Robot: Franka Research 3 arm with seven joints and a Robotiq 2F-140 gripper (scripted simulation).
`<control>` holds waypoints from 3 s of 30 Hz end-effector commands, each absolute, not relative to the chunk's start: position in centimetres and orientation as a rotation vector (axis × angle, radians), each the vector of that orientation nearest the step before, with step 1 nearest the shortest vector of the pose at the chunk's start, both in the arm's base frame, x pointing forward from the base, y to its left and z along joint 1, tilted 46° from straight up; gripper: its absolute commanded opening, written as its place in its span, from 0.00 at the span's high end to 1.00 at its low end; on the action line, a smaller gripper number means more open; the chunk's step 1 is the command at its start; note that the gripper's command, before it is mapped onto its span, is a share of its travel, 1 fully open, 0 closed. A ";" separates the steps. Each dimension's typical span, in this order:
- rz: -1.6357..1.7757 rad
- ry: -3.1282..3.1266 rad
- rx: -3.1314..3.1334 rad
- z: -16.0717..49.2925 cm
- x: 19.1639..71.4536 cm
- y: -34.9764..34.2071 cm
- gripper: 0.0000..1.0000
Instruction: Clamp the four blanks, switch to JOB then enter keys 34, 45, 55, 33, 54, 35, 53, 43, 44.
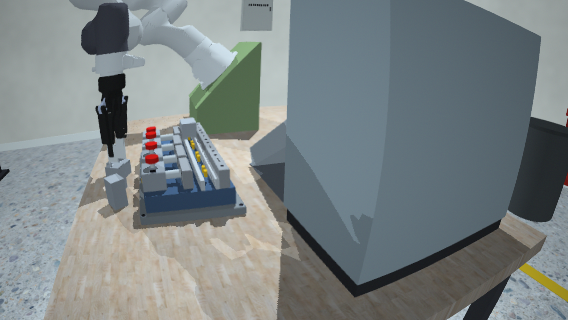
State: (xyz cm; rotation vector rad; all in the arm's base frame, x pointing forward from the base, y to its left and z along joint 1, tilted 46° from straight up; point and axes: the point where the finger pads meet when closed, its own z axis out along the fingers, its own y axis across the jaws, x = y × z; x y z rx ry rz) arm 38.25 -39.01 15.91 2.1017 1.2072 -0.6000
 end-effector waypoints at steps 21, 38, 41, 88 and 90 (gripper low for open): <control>-0.598 1.201 2.101 16.0 38.3 -39.2 1.00; -0.598 1.201 2.101 16.0 38.3 -39.2 1.00; -0.598 1.201 2.101 16.0 38.3 -39.2 1.00; -0.598 1.201 2.101 27.4 39.5 -27.4 1.00; -0.598 1.201 2.101 27.5 39.5 -27.3 1.00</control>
